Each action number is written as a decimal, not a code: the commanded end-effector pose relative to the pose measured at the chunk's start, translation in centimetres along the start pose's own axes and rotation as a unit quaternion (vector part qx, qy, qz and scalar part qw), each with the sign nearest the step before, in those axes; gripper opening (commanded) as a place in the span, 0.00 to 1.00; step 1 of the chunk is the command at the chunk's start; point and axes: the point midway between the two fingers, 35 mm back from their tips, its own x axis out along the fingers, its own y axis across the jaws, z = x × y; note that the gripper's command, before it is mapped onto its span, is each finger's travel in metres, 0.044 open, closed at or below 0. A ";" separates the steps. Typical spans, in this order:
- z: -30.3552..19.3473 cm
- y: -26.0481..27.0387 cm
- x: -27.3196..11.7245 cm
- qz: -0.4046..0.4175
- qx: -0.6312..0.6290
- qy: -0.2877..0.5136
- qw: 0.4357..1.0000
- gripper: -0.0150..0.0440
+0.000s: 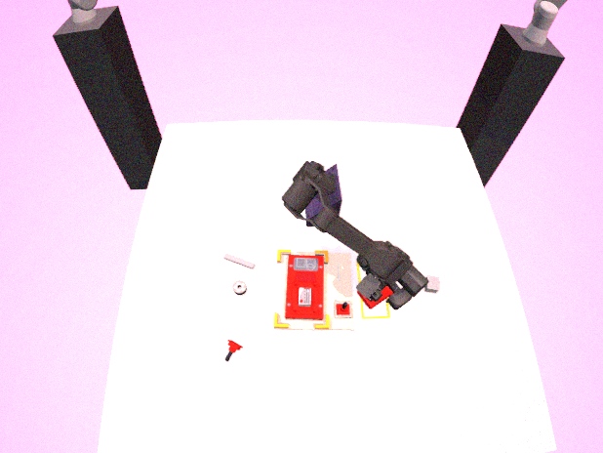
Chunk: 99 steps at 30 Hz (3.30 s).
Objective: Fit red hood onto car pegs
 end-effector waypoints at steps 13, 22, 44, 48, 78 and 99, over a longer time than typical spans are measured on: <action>0.0 -0.1 0.9 -0.002 -0.002 -0.001 1.000 1.00; 0.0 -0.1 1.3 -0.002 -0.002 -0.001 1.000 1.00; 0.0 0.0 1.8 0.000 0.000 -0.001 1.000 0.80; 0.0 0.0 1.8 0.000 0.000 -0.001 1.000 0.75; 0.0 0.0 -3.5 0.000 -0.001 0.001 1.000 0.25; -0.1 0.0 -8.0 0.001 -0.001 0.001 1.000 0.25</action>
